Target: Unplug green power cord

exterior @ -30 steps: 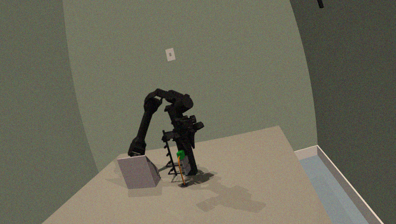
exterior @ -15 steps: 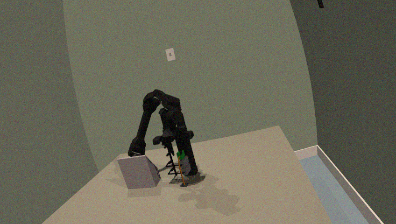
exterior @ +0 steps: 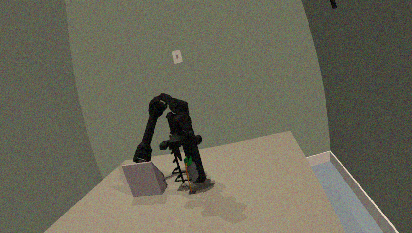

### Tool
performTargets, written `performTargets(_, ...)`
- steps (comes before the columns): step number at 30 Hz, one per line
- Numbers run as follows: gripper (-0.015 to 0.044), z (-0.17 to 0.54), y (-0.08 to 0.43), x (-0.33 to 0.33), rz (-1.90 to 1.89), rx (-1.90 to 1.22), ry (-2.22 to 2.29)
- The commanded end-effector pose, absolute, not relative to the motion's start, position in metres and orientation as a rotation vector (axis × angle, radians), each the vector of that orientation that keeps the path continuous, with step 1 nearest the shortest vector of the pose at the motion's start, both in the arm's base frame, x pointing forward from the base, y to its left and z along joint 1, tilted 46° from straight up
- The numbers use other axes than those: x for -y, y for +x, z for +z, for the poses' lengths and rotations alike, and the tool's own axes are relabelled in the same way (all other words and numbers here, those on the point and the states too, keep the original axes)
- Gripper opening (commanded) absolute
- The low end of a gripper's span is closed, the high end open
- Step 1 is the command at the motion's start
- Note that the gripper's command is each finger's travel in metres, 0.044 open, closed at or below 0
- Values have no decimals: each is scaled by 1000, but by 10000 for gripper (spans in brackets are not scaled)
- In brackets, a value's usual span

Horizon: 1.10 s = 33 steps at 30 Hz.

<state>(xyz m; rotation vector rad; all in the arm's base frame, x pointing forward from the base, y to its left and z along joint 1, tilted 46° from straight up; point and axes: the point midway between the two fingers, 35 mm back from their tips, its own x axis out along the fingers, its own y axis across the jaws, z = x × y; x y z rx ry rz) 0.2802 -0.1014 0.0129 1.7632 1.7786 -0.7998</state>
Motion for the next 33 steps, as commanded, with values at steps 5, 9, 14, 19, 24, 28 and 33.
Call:
performTargets(5,160,22,280,90,-801,-1786,1770)
performTargets(9,160,27,280,85,-801,-1787,1770)
performTargets(14,160,33,280,79,-800,-1788,1771)
performTargets(19,160,34,280,77,-800,-1788,1771)
performTargets(24,160,32,279,75,-800,-1788,1771)
performTargets(28,160,28,279,70,-800,-1788,1771)
performTargets(33,160,26,279,69,-800,-1788,1771)
